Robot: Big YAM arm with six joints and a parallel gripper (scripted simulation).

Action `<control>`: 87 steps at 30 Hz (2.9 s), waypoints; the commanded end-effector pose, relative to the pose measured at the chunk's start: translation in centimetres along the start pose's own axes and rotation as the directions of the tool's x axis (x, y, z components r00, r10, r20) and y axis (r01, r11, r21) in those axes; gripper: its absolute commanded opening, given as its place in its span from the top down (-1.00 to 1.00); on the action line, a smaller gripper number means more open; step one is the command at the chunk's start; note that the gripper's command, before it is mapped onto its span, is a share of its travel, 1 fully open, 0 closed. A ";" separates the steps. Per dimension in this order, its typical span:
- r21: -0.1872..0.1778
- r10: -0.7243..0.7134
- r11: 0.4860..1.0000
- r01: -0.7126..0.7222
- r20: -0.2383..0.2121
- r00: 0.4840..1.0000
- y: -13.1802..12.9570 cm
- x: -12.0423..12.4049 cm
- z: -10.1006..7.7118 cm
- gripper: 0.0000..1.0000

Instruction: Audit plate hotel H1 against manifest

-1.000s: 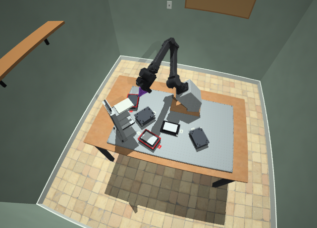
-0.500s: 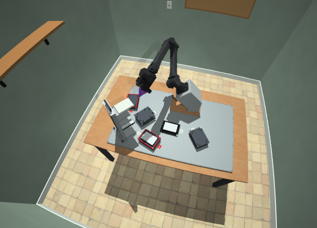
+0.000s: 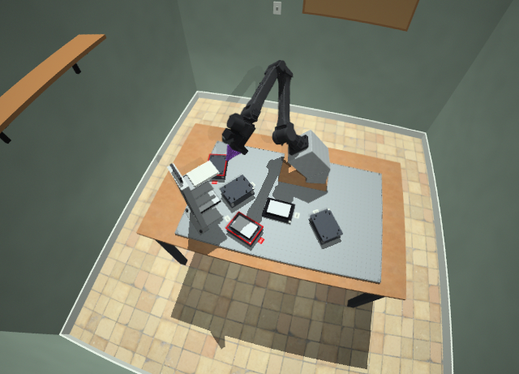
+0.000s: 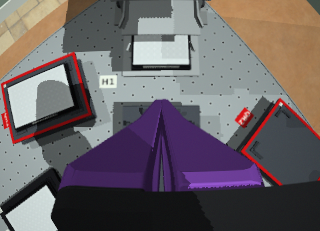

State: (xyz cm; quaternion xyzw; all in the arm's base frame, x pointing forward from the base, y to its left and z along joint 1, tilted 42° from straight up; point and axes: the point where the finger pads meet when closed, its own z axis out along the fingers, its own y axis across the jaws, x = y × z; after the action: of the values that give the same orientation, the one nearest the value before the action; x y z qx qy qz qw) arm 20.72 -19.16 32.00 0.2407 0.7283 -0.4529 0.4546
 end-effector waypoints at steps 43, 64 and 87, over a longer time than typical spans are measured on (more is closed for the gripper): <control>0.014 0.037 0.999 -0.038 0.057 0.998 -1.5 -5.4 1.4 1.00; 0.020 0.036 0.999 -0.038 0.056 0.998 -1.7 -6.3 2.3 1.00; 0.019 0.035 0.999 -0.036 0.057 0.998 -1.6 -7.3 3.3 1.00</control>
State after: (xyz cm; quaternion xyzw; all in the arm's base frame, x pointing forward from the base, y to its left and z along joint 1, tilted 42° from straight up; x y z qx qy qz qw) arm 24.02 -22.10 34.46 0.2401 0.7289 -0.4527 0.4540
